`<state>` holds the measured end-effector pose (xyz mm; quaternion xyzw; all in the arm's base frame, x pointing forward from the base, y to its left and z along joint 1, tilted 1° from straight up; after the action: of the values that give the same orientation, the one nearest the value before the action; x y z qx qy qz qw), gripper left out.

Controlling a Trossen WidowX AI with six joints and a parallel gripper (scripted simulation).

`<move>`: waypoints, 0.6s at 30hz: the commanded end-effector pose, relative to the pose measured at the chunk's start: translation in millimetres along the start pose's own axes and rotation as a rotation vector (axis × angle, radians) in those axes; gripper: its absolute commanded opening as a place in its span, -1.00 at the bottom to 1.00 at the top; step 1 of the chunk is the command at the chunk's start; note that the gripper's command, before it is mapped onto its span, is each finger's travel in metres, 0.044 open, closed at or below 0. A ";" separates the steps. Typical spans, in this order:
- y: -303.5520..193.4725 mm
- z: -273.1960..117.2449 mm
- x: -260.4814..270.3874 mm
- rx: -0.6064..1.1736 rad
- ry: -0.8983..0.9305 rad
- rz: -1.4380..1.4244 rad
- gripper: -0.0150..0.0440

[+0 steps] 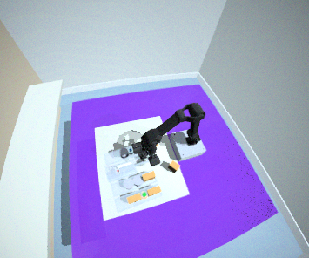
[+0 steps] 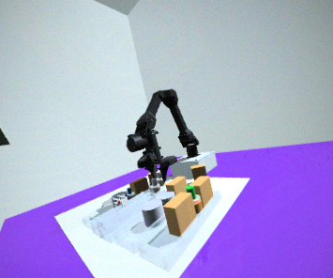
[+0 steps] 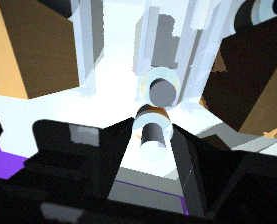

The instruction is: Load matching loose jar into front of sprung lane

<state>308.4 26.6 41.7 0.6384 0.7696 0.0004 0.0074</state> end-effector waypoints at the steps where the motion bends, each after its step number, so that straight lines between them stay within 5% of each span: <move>1: 10.2 -3.6 -1.4 -0.033 -0.008 0.003 -0.49; 18: 16.8 -4.7 -1.8 -0.033 -0.008 0.003 -0.49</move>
<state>315.4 27.3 42.2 0.6386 0.7695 0.0002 0.0076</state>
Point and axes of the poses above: the point midway between the two fingers, 35 mm back from their tips, its own z axis out along the fingers, its own x axis across the jaws, y = z × x, the point moved 3 cm from there along -z, back along the fingers, and after that the axes turned 4 degrees about -z, right-handed, at the moved point
